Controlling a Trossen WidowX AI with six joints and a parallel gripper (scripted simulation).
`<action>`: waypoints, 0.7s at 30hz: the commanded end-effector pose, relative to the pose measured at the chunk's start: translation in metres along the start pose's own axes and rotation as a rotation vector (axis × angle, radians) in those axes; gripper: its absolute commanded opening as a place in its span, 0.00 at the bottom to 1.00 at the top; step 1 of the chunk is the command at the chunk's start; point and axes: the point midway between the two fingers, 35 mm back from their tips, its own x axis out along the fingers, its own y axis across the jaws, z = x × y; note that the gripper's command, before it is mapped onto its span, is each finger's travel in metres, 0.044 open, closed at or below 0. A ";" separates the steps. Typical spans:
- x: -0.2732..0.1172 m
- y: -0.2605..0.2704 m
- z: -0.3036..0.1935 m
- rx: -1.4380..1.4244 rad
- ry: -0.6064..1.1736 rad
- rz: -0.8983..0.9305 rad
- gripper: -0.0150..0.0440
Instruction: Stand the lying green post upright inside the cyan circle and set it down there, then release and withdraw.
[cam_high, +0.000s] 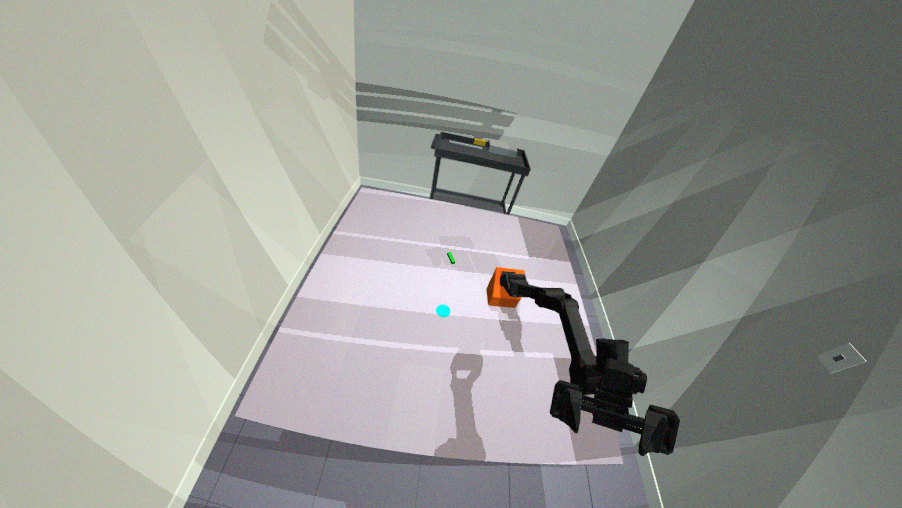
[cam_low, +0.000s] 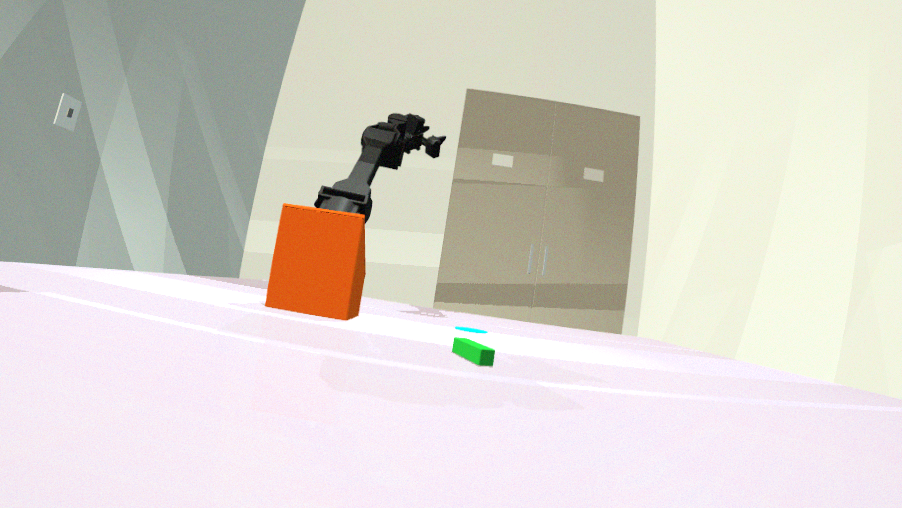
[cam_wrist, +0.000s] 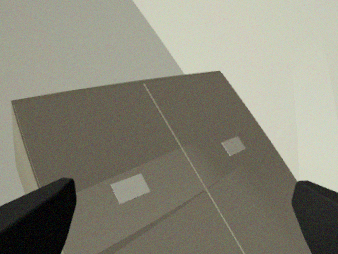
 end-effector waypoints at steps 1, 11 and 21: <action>0.000 0.000 0.000 -0.007 0.000 0.000 0.89; 0.007 -0.032 -0.063 -0.346 0.075 0.071 0.65; 0.016 -0.107 -0.140 -0.665 0.213 0.115 0.65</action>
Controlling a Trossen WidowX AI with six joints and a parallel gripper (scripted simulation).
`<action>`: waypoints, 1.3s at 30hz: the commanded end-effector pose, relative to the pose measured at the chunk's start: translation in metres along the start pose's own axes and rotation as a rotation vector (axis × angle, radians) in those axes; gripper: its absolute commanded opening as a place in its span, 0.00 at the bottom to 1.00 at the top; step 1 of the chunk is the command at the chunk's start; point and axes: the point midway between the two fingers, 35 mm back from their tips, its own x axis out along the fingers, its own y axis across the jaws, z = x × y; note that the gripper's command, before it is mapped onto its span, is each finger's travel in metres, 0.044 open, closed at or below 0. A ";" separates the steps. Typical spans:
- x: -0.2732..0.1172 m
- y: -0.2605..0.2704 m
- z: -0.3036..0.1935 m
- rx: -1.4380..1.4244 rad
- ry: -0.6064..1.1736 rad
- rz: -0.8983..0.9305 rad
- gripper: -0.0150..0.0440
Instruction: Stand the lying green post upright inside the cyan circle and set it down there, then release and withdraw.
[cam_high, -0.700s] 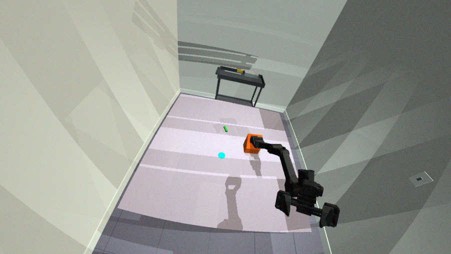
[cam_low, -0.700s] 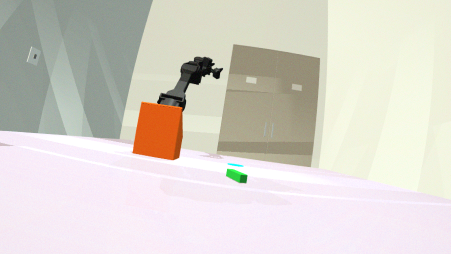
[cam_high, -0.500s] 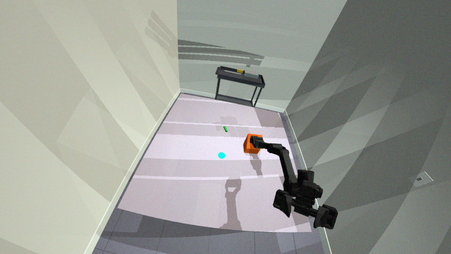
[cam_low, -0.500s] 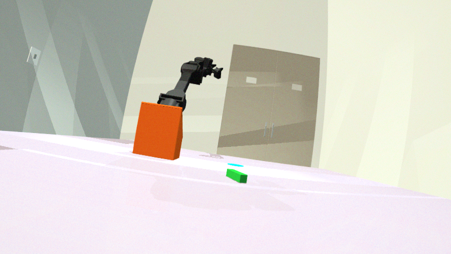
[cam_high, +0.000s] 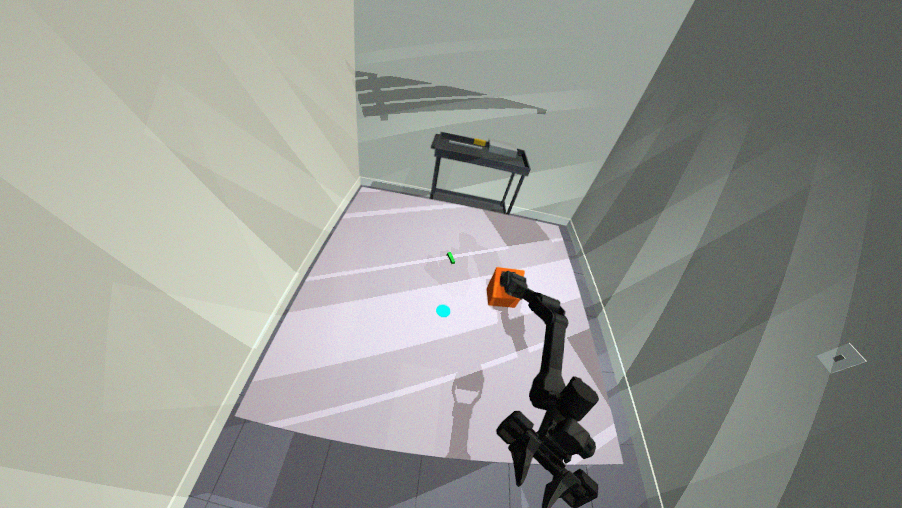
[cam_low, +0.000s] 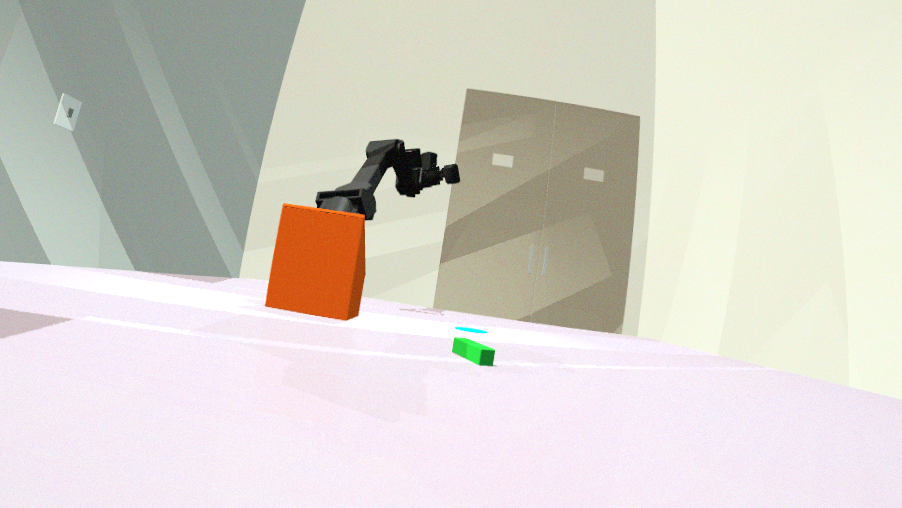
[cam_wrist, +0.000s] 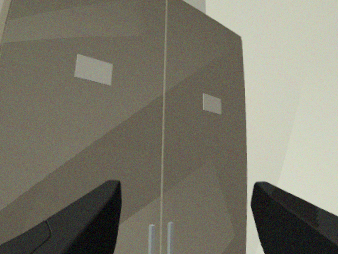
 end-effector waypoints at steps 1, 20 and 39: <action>0.008 -0.020 -0.048 -0.137 0.075 0.020 0.65; 0.019 -0.208 -0.215 -0.607 0.486 -0.061 0.65; -0.054 -0.485 -0.257 -0.809 0.979 -0.383 0.65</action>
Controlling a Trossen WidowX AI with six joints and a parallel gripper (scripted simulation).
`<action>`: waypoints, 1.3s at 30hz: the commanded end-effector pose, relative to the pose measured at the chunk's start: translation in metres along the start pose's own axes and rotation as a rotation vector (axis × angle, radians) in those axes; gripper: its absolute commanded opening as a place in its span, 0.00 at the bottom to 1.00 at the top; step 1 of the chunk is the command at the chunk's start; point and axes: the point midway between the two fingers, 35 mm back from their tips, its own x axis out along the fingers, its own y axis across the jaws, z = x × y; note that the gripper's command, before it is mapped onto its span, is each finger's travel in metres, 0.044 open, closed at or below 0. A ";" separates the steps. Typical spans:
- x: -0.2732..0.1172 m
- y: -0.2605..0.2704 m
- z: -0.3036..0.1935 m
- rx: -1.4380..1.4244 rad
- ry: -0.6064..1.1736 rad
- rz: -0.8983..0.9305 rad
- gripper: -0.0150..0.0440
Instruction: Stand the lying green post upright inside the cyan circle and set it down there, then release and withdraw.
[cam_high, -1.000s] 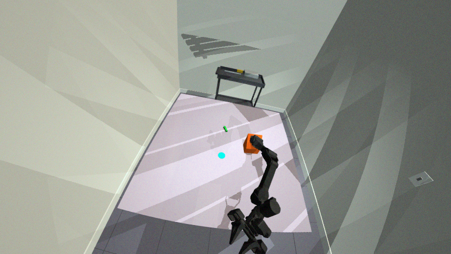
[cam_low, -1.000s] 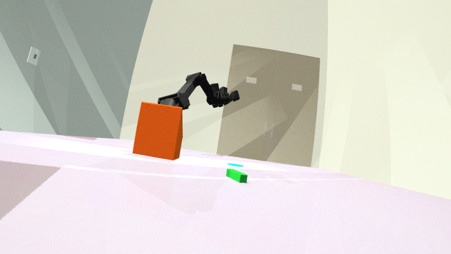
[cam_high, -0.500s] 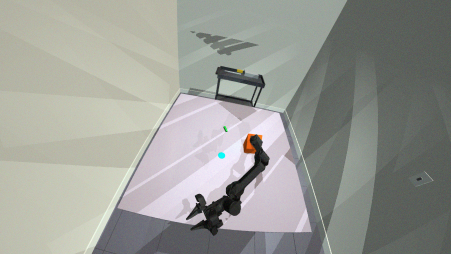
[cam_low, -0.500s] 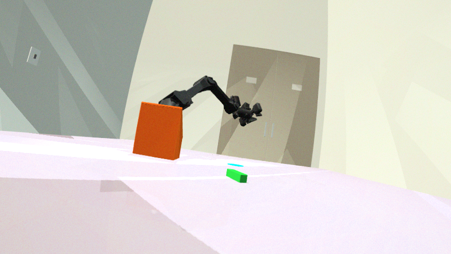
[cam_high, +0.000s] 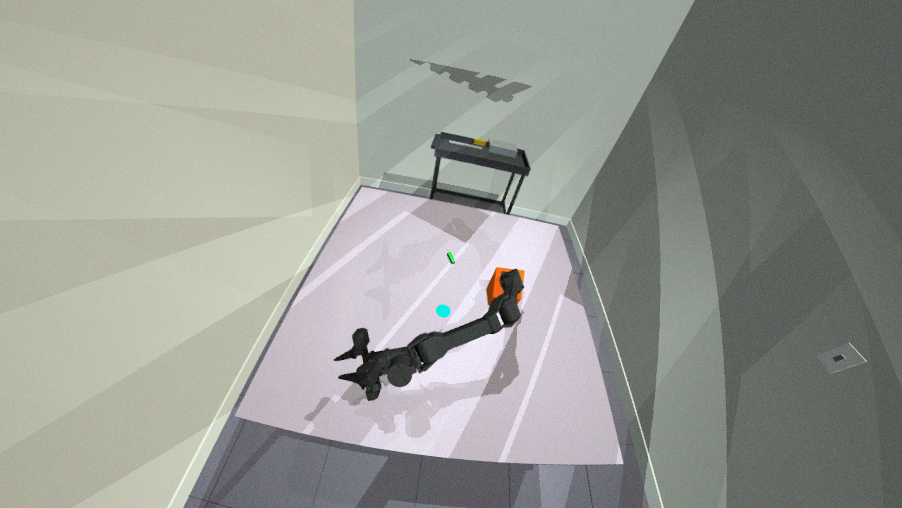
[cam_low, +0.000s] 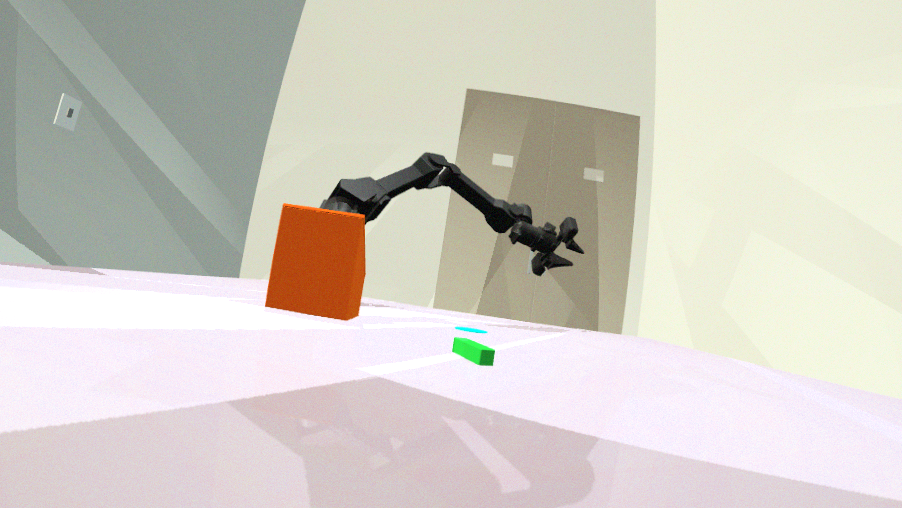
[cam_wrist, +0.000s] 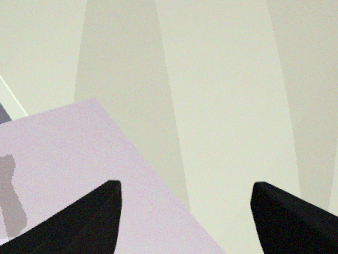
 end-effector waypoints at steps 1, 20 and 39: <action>0.016 -0.047 -0.056 -0.002 0.151 -0.045 0.65; -0.023 -0.240 -0.271 0.177 0.744 -0.252 0.65; -0.189 -0.354 -0.430 0.684 1.238 -0.443 0.65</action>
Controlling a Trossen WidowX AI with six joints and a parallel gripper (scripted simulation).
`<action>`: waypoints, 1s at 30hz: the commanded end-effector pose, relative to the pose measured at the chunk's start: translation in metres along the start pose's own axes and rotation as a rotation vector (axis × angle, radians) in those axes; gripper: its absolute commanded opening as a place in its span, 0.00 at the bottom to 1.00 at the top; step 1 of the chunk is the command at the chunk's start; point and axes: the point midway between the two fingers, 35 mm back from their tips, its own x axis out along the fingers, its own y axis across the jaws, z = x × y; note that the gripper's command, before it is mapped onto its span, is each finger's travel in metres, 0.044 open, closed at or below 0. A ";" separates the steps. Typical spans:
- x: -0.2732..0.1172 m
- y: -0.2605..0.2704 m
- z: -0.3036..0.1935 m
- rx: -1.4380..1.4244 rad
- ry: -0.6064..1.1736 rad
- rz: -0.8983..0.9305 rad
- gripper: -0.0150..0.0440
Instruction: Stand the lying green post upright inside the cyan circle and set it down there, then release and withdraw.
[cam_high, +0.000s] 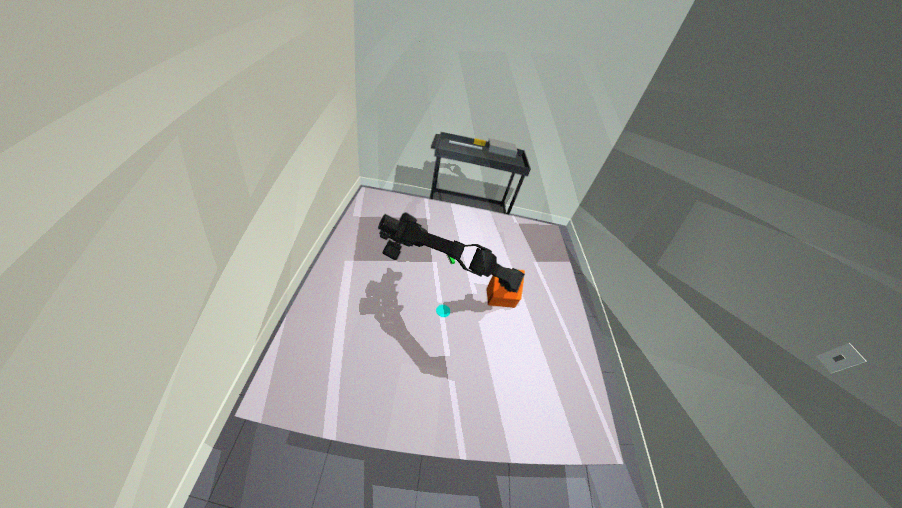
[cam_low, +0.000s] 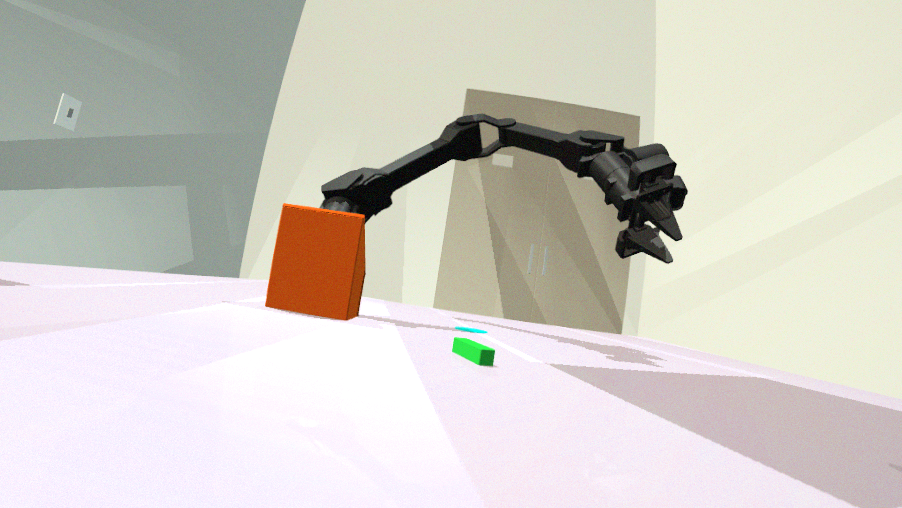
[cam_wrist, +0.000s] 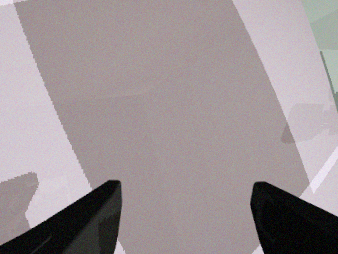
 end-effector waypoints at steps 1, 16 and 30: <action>0.013 -0.044 -0.038 0.141 0.139 0.012 0.65; 0.018 -0.137 -0.162 0.625 0.522 0.120 0.65; 0.003 -0.158 -0.229 0.942 0.723 0.244 0.65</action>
